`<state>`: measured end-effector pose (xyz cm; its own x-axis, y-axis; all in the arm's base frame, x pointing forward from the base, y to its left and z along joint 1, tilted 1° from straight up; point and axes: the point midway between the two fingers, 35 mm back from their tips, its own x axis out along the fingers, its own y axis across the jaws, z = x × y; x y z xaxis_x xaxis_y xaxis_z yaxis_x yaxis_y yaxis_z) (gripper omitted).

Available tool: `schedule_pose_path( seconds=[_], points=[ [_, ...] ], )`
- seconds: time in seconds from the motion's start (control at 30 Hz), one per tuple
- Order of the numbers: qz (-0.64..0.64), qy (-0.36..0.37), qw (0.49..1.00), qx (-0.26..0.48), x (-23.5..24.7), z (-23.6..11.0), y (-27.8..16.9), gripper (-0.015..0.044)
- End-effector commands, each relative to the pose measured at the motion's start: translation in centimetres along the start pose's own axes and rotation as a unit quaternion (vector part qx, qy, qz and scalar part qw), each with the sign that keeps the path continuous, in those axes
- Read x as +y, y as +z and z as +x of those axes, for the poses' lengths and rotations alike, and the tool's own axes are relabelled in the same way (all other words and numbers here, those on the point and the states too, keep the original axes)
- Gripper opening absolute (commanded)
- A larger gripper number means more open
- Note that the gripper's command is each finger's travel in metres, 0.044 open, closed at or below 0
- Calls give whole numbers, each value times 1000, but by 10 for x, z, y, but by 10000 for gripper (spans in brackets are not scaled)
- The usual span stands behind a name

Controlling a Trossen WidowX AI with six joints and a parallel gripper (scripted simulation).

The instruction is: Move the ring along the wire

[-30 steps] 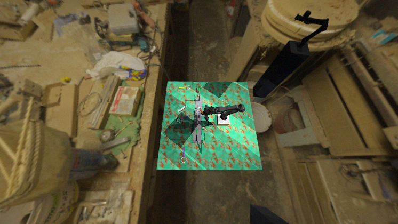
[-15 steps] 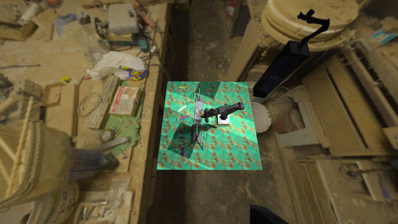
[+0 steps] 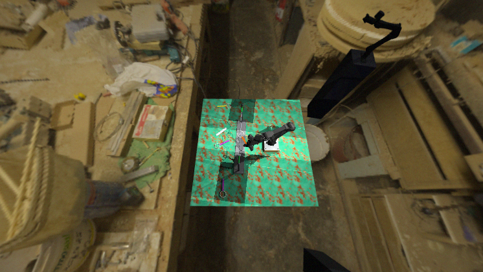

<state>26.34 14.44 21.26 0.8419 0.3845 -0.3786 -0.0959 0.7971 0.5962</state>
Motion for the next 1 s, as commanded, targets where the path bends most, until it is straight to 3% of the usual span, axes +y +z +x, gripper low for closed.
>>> schedule_pose_path(
  seconds=[0.0, 0.97],
  points=[
    [39, 22, 999, 0, 15, 0, 3, -150],
    [344, 183, 921, 13, 112, -27, 44, -150]
  ],
)
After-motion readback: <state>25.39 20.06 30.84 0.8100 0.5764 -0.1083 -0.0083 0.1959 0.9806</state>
